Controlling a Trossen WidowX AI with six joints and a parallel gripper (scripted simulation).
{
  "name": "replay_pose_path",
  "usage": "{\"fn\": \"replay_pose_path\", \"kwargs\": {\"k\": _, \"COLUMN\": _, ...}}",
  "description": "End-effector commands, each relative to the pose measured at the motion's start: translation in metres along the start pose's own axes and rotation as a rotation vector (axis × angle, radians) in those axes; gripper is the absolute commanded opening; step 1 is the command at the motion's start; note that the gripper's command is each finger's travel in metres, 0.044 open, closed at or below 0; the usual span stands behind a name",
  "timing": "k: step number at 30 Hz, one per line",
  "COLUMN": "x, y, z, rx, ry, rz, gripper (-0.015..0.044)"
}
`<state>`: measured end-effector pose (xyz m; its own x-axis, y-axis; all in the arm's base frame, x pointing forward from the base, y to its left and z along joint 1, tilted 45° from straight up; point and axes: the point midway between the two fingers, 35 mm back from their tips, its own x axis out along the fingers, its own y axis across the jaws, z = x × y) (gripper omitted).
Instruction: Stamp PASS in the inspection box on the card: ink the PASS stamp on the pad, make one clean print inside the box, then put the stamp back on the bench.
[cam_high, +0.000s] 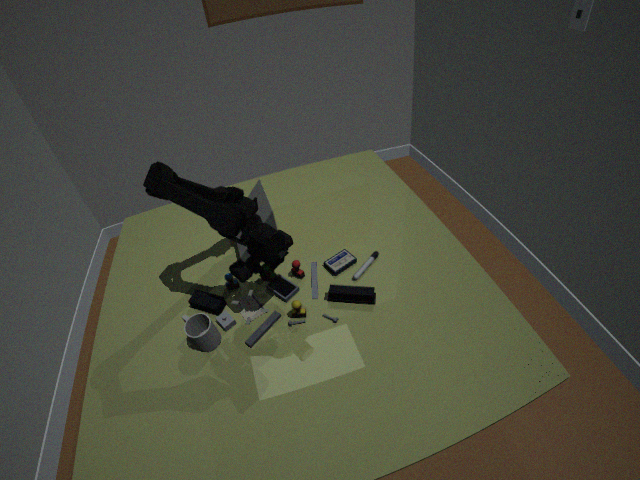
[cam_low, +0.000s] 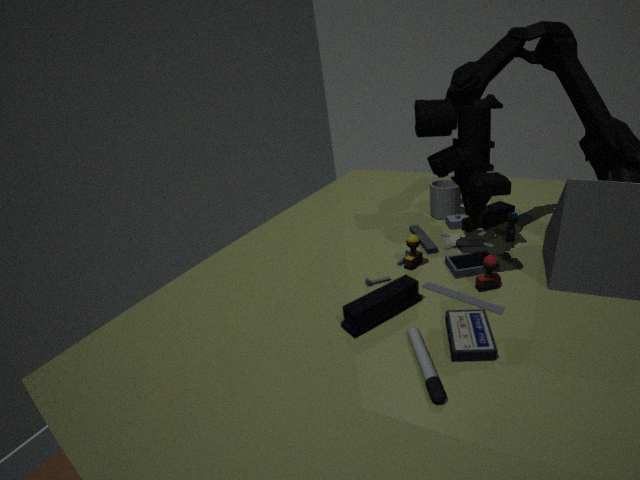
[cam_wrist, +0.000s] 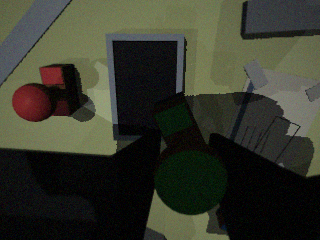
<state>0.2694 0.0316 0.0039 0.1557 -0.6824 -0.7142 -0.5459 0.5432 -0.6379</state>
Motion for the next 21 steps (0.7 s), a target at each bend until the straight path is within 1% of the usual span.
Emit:
{"fn": "replay_pose_path", "kwargs": {"k": 1, "x": -0.001, "y": -0.016, "z": -0.002, "rx": 0.127, "ry": -0.003, "rz": -0.005, "gripper": 0.0000}}
{"fn": "replay_pose_path", "kwargs": {"k": 21, "x": -0.002, "y": -0.092, "z": -0.037, "rx": 0.810, "ry": 0.002, "rz": -0.028, "gripper": 0.0000}}
